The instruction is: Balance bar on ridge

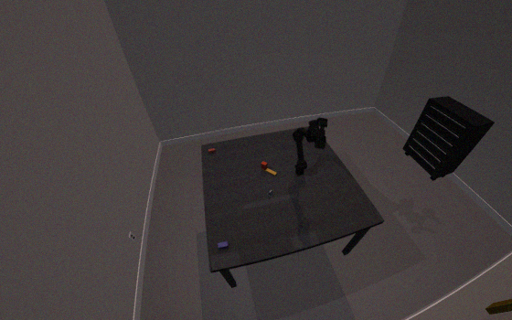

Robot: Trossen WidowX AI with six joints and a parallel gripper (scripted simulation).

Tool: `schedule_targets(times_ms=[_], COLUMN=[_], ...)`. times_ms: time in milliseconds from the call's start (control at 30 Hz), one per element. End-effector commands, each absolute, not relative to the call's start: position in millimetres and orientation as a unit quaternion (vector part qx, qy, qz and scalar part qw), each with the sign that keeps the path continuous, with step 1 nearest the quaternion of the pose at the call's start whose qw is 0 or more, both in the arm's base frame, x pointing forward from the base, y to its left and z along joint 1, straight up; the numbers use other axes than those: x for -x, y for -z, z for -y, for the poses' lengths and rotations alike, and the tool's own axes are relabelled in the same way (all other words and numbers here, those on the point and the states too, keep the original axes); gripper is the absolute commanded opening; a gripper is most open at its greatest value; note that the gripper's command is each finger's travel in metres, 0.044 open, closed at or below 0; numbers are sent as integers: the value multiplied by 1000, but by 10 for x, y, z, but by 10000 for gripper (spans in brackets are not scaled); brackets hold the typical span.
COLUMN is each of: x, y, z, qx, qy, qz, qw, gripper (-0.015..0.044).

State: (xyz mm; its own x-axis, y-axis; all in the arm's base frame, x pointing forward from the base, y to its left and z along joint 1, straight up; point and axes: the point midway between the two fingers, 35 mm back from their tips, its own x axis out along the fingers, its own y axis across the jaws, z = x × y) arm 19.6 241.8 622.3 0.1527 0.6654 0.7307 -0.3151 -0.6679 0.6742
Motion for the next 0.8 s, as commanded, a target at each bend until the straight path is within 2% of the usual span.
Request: schedule_targets(times_ms=[0, 333, 767], x=[-350, -656, -1293], y=[-6147, -5961, -5500], z=[-2530, -2714, -2925], qx=[-627, -566, -400], qy=[-627, -599, -526], qz=[-103, -59, 1], qw=[451, 564, 750], gripper=[315, 315, 315])
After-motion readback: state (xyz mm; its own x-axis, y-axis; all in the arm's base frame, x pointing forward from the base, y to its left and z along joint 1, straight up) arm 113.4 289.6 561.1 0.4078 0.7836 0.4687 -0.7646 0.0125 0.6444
